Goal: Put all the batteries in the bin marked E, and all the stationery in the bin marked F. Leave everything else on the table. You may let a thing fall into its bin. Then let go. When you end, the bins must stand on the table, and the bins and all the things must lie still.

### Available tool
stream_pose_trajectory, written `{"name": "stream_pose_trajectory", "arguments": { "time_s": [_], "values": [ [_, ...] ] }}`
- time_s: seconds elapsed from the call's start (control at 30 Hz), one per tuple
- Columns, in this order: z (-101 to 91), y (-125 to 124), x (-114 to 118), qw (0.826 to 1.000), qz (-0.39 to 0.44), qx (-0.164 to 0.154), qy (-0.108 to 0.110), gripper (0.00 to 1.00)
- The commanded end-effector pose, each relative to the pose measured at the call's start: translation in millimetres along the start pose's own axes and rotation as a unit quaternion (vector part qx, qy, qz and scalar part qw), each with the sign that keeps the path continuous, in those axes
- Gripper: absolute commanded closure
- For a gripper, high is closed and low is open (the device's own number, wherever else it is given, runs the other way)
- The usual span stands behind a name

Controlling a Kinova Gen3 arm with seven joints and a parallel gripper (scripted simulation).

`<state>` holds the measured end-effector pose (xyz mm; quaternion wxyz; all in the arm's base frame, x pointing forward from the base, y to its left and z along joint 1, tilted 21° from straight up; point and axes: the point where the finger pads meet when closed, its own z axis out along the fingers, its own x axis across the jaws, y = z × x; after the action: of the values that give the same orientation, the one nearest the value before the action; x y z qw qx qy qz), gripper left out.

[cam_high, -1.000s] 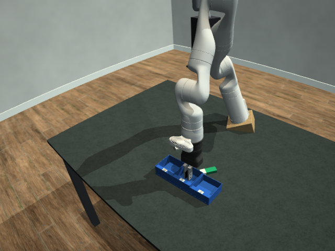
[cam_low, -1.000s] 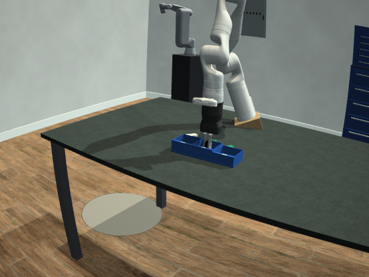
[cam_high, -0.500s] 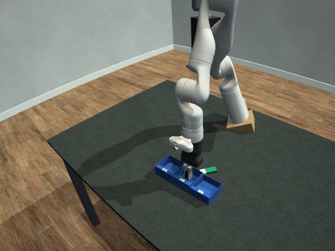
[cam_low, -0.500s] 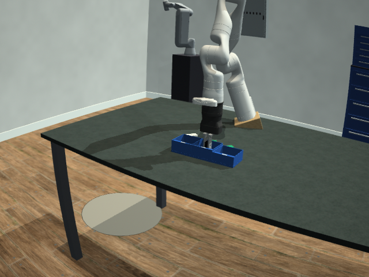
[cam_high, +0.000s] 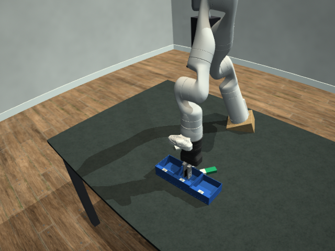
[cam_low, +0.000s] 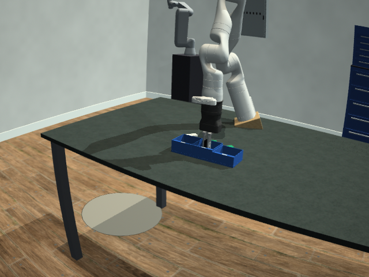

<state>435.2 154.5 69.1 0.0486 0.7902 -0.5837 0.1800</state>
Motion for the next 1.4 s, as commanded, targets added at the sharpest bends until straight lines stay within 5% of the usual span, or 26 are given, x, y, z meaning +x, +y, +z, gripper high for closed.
{"name": "stream_pose_trajectory", "arguments": {
  "time_s": [0.0, 0.57, 0.9, 1.17, 1.37],
  "values": [
    [-7.9, -1.5, -1.5, 1.0, -0.001, 0.001, 0.0, 0.69],
    [-27.2, -1.3, -1.4, 1.0, 0.0, 0.001, 0.0, 0.69],
    [-56.6, -1.1, -1.1, 1.0, 0.0, 0.001, 0.0, 0.69],
    [-55.7, 0.1, -2.7, 1.0, -0.003, 0.0, -0.001, 0.69],
    [-54.6, 0.1, -26.6, 1.0, 0.001, -0.001, -0.003, 0.69]
  ]
}}
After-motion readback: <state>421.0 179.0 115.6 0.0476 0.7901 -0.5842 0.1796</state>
